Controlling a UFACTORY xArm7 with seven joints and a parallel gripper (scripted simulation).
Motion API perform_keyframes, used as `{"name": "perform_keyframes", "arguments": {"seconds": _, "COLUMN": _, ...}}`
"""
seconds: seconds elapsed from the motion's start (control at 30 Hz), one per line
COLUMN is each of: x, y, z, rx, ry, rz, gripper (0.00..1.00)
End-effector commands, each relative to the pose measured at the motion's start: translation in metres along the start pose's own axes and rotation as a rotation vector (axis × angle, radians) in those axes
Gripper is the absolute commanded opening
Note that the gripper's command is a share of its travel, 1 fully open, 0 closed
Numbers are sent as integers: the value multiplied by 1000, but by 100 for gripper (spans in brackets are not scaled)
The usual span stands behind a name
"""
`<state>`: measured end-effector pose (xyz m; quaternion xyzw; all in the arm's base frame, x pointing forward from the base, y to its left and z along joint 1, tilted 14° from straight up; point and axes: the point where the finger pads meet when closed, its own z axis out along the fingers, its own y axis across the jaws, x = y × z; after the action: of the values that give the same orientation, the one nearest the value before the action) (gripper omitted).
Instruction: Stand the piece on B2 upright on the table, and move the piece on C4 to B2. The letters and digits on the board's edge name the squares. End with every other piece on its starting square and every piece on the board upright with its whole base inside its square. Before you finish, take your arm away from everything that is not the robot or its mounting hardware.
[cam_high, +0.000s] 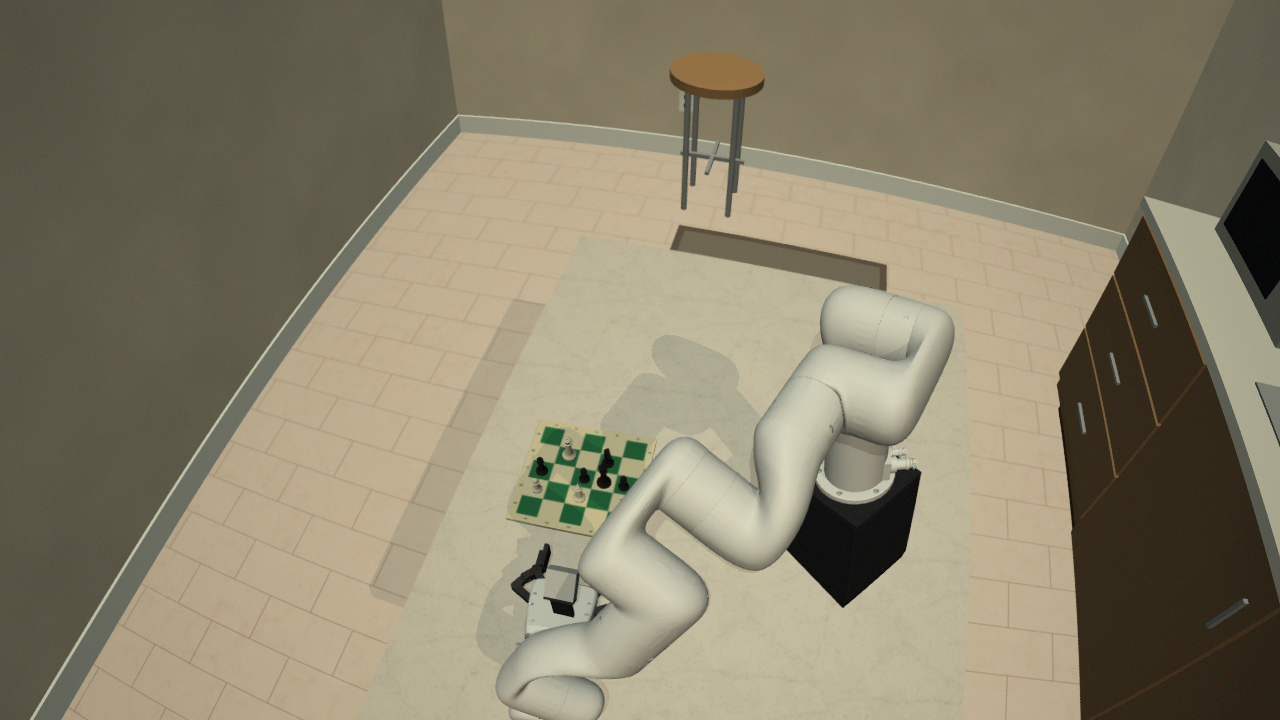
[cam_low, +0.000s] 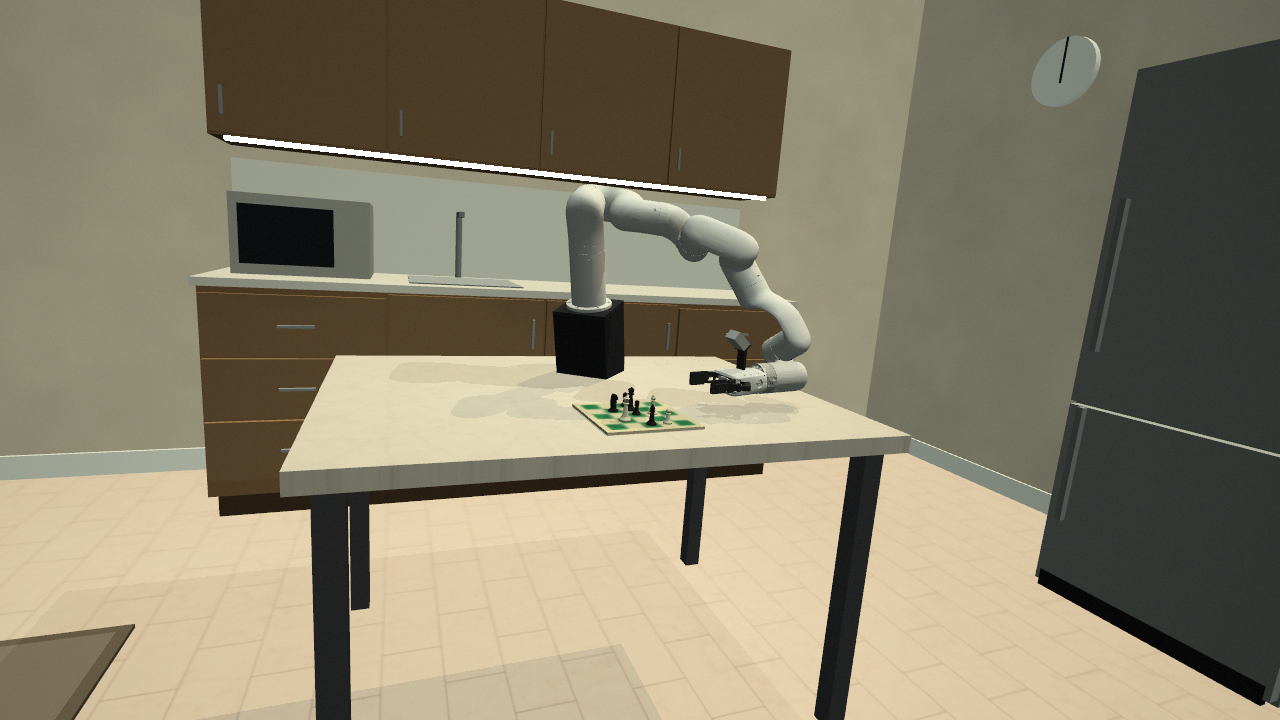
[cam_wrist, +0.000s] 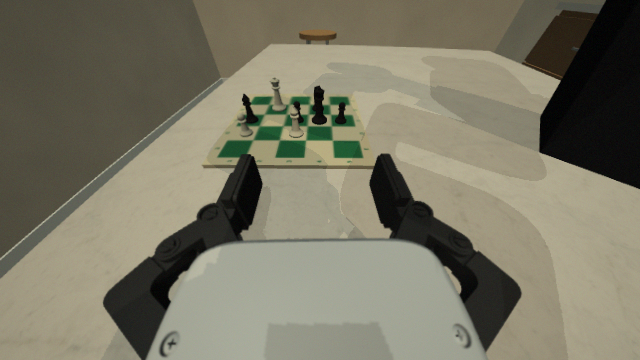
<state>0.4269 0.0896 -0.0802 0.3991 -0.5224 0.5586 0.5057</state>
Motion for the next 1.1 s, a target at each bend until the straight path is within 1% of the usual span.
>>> {"name": "perform_keyframes", "arguments": {"seconds": 0.0, "x": 1, "y": -1, "z": -1, "rx": 1, "ry": -2, "rz": 3, "gripper": 100}}
{"name": "perform_keyframes", "arguments": {"seconds": 0.43, "x": 1, "y": -1, "z": -1, "rx": 1, "ry": -2, "rz": 3, "gripper": 100}}
{"name": "perform_keyframes", "arguments": {"seconds": 0.63, "x": 5, "y": -1, "z": -1, "rx": 0, "ry": -2, "rz": 3, "gripper": 100}}
{"name": "perform_keyframes", "arguments": {"seconds": 0.8, "x": 26, "y": -1, "z": -2, "rx": 0, "ry": -2, "rz": 3, "gripper": 100}}
{"name": "perform_keyframes", "arguments": {"seconds": 1.07, "x": 78, "y": -2, "z": -4, "rx": 0, "ry": -2, "rz": 3, "gripper": 100}}
